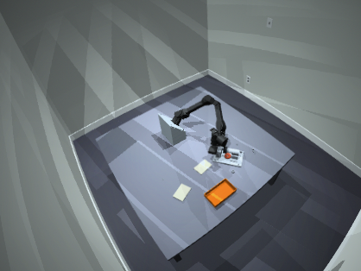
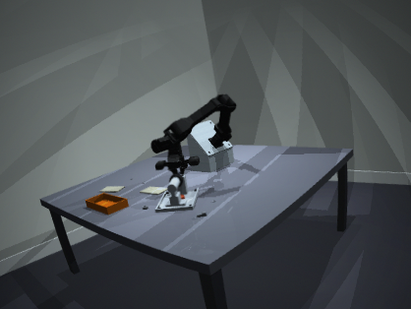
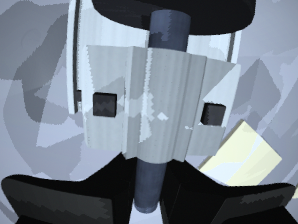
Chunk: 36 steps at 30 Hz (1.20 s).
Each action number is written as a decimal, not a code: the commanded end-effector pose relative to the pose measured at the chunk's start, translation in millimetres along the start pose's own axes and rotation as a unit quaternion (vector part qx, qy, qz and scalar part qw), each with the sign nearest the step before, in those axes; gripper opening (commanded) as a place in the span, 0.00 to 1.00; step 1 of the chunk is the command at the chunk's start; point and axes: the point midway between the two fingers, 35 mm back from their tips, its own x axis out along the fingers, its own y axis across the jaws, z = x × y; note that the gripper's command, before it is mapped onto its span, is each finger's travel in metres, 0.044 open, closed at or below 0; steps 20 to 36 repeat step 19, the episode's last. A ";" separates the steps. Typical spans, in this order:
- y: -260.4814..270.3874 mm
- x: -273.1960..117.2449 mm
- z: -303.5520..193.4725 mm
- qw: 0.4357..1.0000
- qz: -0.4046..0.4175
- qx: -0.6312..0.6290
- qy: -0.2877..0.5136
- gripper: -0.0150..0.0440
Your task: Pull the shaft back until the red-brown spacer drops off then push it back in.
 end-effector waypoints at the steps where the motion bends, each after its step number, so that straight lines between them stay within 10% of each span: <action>1: -1.1 -2.0 4.0 1.000 -0.003 -0.001 -0.004 0.25; 19: -1.2 -25.1 0.5 1.000 -0.002 0.000 -0.001 0.97; 36: -1.2 -25.1 0.5 1.000 -0.002 0.000 -0.001 0.97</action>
